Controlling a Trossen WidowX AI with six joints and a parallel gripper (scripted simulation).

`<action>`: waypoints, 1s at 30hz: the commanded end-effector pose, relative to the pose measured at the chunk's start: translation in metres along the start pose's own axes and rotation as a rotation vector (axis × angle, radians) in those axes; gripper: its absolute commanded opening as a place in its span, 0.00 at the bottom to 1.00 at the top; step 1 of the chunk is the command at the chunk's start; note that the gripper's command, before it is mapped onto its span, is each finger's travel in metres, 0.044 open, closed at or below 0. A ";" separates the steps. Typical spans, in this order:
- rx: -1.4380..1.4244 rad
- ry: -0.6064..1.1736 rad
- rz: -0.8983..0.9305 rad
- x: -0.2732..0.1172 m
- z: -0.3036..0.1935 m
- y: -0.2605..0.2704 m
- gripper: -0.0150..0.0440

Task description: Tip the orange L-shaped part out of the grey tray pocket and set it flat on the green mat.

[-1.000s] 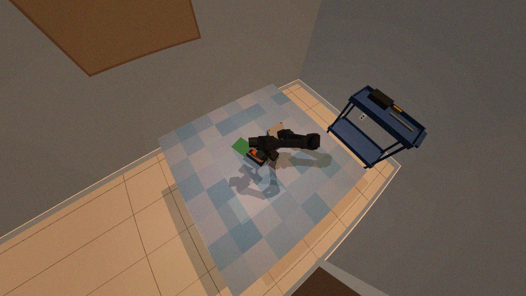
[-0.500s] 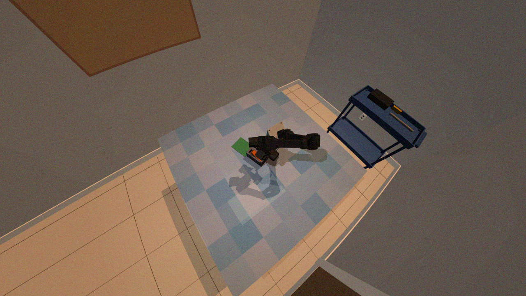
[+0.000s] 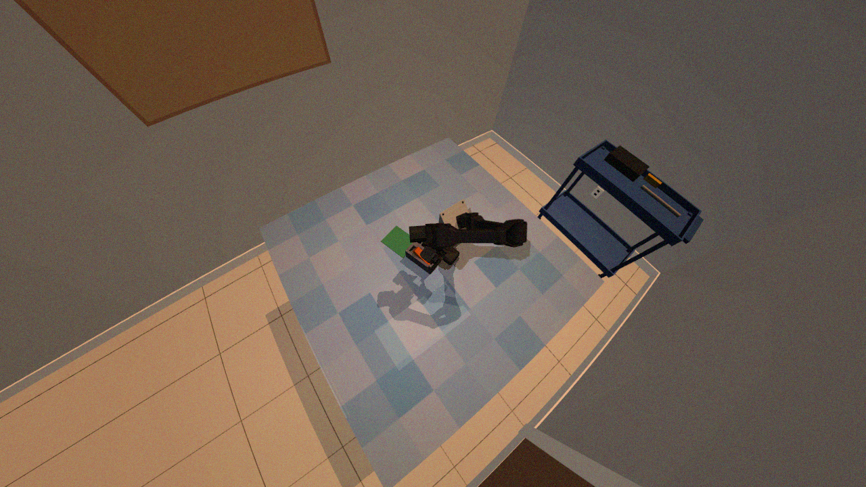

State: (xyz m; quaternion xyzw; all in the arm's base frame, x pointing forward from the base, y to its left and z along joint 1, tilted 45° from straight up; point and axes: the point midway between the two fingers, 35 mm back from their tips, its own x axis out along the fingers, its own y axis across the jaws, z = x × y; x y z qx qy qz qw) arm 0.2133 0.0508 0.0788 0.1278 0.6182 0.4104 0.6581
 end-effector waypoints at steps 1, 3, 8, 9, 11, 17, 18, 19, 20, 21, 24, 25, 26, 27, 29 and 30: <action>0.004 0.000 0.000 0.000 0.000 0.000 0.56; 0.004 0.000 0.000 0.000 0.000 0.000 0.56; 0.004 0.000 0.000 0.000 0.000 0.000 0.56; 0.004 0.000 0.000 0.000 0.000 0.000 0.56; 0.004 0.000 0.000 0.000 0.000 0.000 0.56; 0.004 0.000 0.000 0.000 0.000 0.000 0.56; 0.004 0.000 0.000 0.000 0.000 0.000 0.56; 0.004 0.000 0.000 0.000 0.000 0.000 0.56; 0.004 0.000 0.000 0.000 0.000 0.000 0.56; 0.004 0.000 0.000 0.000 0.000 0.000 0.56; 0.000 0.000 0.000 0.002 0.000 0.000 0.56; 0.000 0.001 -0.001 0.007 0.001 -0.001 0.56; 0.000 0.002 -0.002 0.014 0.001 -0.001 0.56; 0.000 0.003 -0.003 0.022 0.001 -0.001 0.56; -0.001 0.005 -0.003 0.043 0.001 -0.001 0.56; -0.002 0.006 -0.001 0.054 0.000 -0.001 0.56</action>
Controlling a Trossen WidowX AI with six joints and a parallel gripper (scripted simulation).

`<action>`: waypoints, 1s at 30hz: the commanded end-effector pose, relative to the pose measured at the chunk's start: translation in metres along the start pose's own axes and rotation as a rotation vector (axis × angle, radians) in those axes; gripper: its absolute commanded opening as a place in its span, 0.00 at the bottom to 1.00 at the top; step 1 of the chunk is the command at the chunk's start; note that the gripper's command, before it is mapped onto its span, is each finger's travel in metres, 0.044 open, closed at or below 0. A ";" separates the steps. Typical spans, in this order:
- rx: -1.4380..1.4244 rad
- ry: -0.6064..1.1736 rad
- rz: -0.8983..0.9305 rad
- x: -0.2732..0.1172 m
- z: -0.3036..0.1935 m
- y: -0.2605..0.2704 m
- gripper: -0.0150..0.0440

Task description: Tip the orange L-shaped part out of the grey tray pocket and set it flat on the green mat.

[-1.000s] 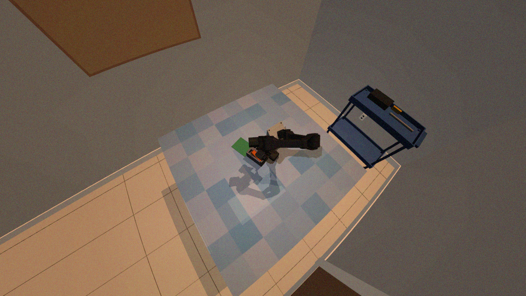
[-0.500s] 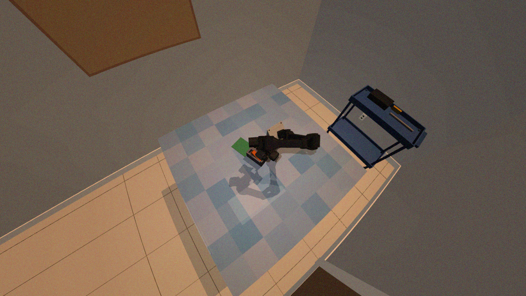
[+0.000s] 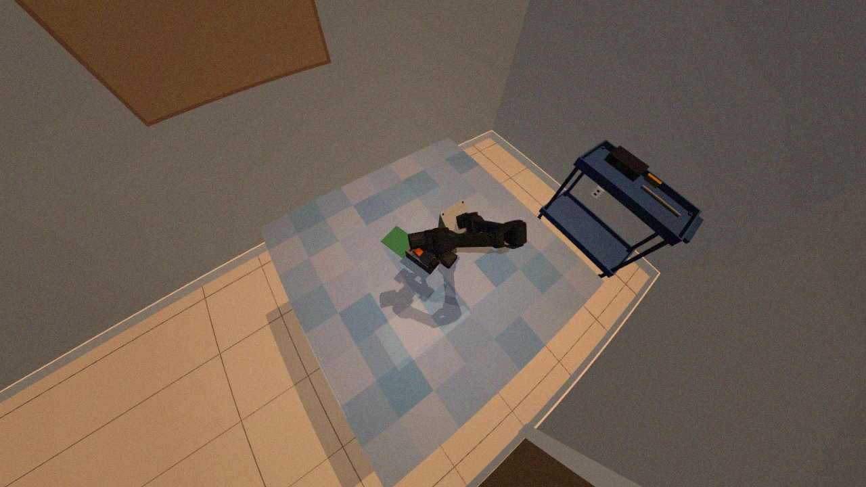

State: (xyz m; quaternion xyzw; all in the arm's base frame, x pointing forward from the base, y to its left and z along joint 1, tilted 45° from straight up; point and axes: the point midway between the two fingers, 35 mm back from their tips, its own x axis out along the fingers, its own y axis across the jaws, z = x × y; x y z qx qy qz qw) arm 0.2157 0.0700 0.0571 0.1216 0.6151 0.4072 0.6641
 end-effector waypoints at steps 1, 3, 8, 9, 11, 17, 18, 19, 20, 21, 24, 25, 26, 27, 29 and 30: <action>0.006 0.014 0.017 0.035 -0.006 0.004 0.56; 0.005 0.015 0.020 0.042 -0.007 0.006 0.56; 0.005 0.015 0.020 0.043 -0.007 0.006 0.56; 0.005 0.015 0.020 0.043 -0.007 0.006 0.56; 0.005 0.015 0.019 0.045 -0.007 0.005 0.56; 0.005 0.015 0.019 0.054 -0.007 0.005 0.56; 0.005 0.015 0.019 0.056 -0.007 0.005 0.56; 0.005 0.015 0.019 0.057 -0.007 0.005 0.56; 0.005 0.015 0.019 0.059 -0.007 0.005 0.56; 0.005 0.015 0.019 0.061 -0.007 0.005 0.56; 0.005 0.015 0.019 0.065 -0.007 0.006 0.56; 0.005 0.015 0.019 0.067 -0.007 0.006 0.56; 0.005 0.015 0.019 0.069 -0.007 0.006 0.56; 0.005 0.015 0.020 0.070 -0.007 0.006 0.56; 0.005 0.015 0.020 0.073 -0.007 0.006 0.56; 0.005 0.015 0.020 0.075 -0.007 0.006 0.56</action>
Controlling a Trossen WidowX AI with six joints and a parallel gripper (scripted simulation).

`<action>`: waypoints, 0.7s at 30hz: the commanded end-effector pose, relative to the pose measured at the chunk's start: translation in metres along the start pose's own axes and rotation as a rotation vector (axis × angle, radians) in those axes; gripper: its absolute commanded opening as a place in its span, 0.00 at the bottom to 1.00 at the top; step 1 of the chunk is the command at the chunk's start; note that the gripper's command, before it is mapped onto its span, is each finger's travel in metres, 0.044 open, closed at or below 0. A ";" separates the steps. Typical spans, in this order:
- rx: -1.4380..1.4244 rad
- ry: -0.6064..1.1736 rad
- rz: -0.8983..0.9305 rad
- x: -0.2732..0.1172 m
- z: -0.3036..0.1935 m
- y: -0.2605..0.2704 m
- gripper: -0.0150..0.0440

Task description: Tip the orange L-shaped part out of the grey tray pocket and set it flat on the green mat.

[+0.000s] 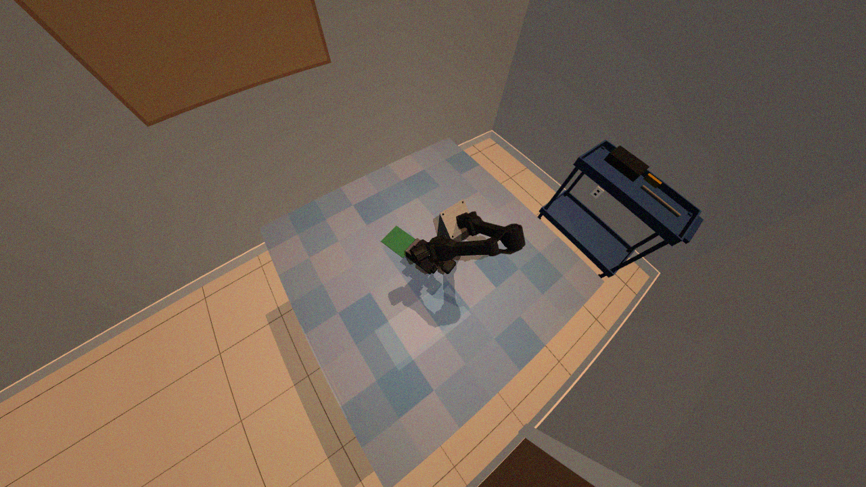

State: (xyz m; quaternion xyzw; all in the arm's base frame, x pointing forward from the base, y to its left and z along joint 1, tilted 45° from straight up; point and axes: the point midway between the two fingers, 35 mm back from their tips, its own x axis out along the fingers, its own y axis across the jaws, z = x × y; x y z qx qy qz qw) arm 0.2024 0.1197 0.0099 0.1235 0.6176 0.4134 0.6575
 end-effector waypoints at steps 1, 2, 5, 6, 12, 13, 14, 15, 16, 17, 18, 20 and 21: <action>0.007 0.003 0.006 0.007 -0.002 0.001 0.56; 0.007 0.003 0.006 0.008 -0.002 0.001 0.56; 0.007 0.003 0.006 0.009 -0.002 0.001 0.56; 0.007 0.003 0.006 0.009 -0.002 0.001 0.56; 0.007 0.003 0.006 0.009 -0.002 0.001 0.56; 0.007 0.003 0.006 0.009 -0.002 0.001 0.56; 0.007 0.003 0.006 0.009 -0.002 0.001 0.56; 0.007 0.003 0.006 0.009 -0.002 0.001 0.56; 0.007 0.003 0.006 0.009 -0.002 0.001 0.56; 0.007 0.003 0.006 0.009 -0.002 0.001 0.56; 0.014 -0.009 0.003 0.005 0.000 0.000 0.56; 0.014 -0.009 0.003 0.005 0.000 0.000 0.56; 0.014 -0.009 0.003 0.005 0.000 0.000 0.56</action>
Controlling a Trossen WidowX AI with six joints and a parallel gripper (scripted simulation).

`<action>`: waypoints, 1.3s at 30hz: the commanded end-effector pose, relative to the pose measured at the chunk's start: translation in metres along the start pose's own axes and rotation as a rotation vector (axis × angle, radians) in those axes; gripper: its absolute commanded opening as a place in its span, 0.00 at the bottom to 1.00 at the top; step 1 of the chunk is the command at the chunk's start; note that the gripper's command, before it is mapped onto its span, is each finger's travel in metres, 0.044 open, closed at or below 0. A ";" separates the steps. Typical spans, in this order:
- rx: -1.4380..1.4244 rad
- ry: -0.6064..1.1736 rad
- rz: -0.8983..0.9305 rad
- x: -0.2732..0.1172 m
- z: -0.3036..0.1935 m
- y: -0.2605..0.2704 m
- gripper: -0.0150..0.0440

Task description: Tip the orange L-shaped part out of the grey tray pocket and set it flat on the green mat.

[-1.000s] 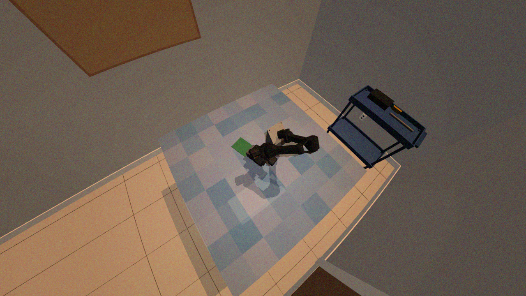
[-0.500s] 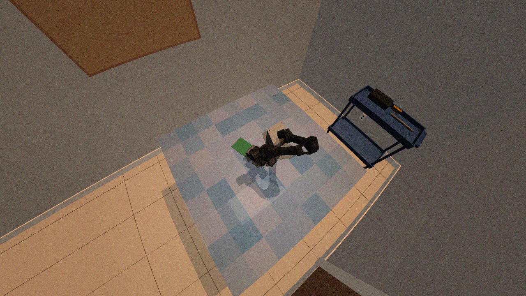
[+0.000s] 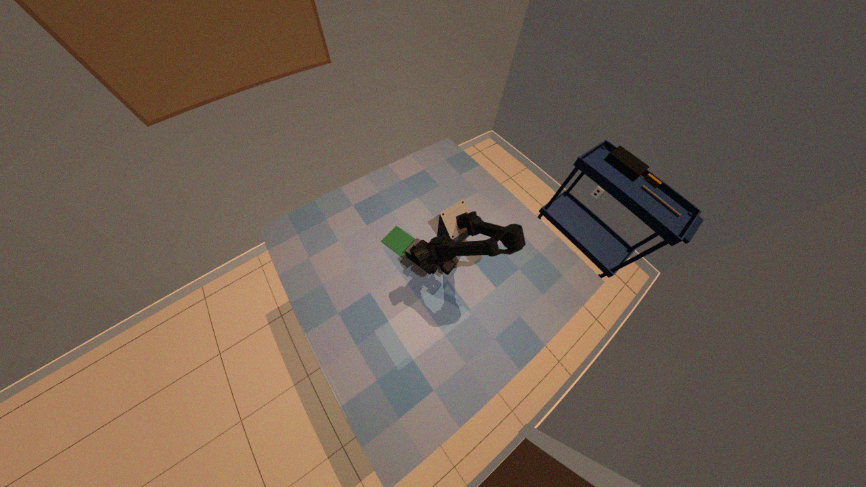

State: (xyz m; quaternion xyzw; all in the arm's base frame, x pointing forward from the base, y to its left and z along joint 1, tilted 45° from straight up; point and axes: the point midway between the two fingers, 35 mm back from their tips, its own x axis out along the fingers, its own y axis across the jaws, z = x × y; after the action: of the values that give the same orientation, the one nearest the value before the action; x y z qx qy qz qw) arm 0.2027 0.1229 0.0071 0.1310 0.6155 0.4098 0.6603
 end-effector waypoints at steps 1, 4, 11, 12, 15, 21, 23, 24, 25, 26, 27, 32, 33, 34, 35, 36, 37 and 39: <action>0.002 0.005 0.000 0.001 -0.001 0.000 0.56; 0.002 0.006 0.000 0.000 -0.001 0.001 0.56; -0.005 0.016 0.003 -0.011 -0.003 0.012 0.56; -0.005 0.016 0.003 -0.011 -0.003 0.013 0.56; -0.004 0.017 -0.004 -0.023 0.000 0.009 0.56; -0.003 0.019 -0.008 -0.088 0.001 -0.001 0.56; -0.004 0.018 -0.002 -0.103 -0.001 0.000 0.56; -0.004 0.018 -0.001 -0.105 -0.001 0.000 0.56; -0.004 0.018 -0.001 -0.105 -0.001 0.000 0.56; -0.004 0.018 -0.001 -0.105 -0.001 0.000 0.56; -0.004 0.018 -0.001 -0.105 -0.001 0.000 0.56; 0.001 0.008 -0.003 -0.102 0.001 -0.001 0.56; 0.001 0.008 -0.003 -0.102 0.001 -0.001 0.56; 0.001 0.008 -0.003 -0.102 0.001 -0.001 0.56; 0.001 0.008 -0.003 -0.102 0.001 -0.001 0.56; 0.001 0.008 -0.003 -0.102 0.001 -0.001 0.56; 0.001 0.008 -0.003 -0.102 0.001 -0.001 0.56; 0.001 0.008 -0.003 -0.102 0.001 -0.001 0.56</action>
State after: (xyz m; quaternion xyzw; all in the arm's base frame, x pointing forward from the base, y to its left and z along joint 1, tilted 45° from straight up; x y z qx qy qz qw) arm 0.2133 0.0511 0.0783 0.1275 0.6183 0.4102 0.6581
